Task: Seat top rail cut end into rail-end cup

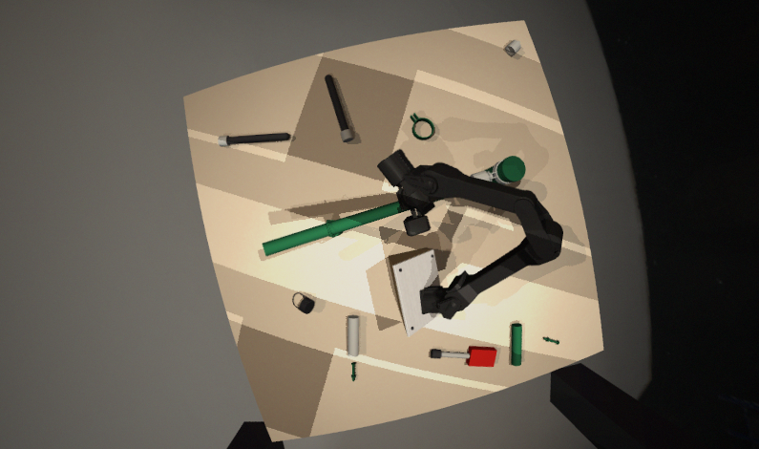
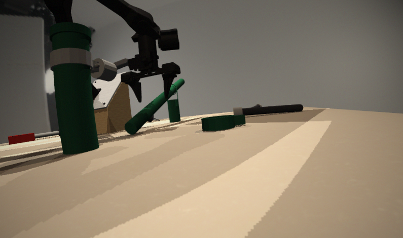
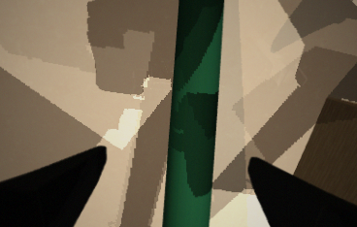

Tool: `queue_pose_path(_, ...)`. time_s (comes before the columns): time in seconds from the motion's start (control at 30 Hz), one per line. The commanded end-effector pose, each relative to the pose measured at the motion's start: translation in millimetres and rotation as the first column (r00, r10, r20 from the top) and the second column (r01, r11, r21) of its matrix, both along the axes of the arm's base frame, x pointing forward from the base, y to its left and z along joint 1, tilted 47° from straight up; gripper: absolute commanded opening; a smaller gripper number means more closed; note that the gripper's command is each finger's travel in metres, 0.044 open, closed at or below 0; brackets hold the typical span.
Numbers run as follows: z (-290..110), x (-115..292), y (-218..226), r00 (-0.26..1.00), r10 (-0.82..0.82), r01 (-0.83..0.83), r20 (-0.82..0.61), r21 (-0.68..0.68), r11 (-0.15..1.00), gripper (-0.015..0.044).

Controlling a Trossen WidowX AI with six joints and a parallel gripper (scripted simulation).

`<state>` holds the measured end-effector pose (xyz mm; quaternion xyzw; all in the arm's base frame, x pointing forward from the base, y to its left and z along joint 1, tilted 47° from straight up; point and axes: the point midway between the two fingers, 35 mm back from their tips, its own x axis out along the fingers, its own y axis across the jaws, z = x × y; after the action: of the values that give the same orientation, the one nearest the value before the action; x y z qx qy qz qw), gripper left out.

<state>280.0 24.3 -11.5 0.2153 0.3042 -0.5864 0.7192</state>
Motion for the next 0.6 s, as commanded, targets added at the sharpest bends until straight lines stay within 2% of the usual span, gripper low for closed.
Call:
queue_pose_path(0.0, -7, -1, -6, 1.000, 0.003, -0.003, -0.013, -0.009, 1.000, 0.0440)
queue_pose_path(0.57, -26, 2, -26, 1.000, 0.003, -0.003, -0.012, -0.010, 1.000, 0.0440)
